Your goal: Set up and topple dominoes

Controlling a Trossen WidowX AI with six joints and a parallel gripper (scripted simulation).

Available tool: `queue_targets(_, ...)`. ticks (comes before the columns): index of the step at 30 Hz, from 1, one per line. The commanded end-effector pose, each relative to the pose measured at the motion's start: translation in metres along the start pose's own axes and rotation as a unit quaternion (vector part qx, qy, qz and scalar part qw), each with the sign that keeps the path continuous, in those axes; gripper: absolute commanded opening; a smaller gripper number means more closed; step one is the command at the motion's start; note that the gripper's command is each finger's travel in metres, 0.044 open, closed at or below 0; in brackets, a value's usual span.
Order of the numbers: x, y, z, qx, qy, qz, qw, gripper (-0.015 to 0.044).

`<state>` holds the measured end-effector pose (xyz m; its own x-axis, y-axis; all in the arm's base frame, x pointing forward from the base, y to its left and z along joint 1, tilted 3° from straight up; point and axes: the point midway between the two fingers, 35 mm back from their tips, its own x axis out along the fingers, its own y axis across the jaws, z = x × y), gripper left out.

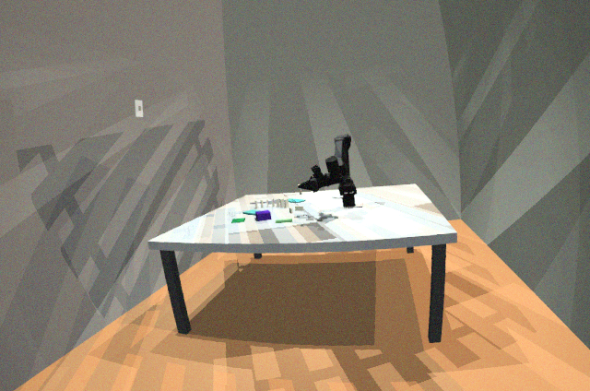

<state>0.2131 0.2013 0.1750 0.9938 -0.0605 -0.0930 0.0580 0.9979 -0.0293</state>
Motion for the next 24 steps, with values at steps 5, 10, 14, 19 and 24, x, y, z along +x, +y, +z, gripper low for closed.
queue_targets(5, -0.0137, -0.0225, -0.0051, 0.025, -0.027, -0.026, 0.999, 0.0107)
queue_targets(10, -0.0137, -0.0225, -0.0051, 0.025, -0.027, -0.026, 0.999, 0.0107)
queue_targets(14, -0.0137, -0.0225, -0.0051, 0.025, -0.027, -0.026, 0.999, 0.0107)
queue_targets(19, -0.0137, -0.0225, -0.0051, 0.025, -0.027, -0.026, 0.999, 0.0107)
queue_targets(24, -0.0133, -0.0218, -0.0065, 0.026, -0.027, -0.026, 0.999, 0.0107)
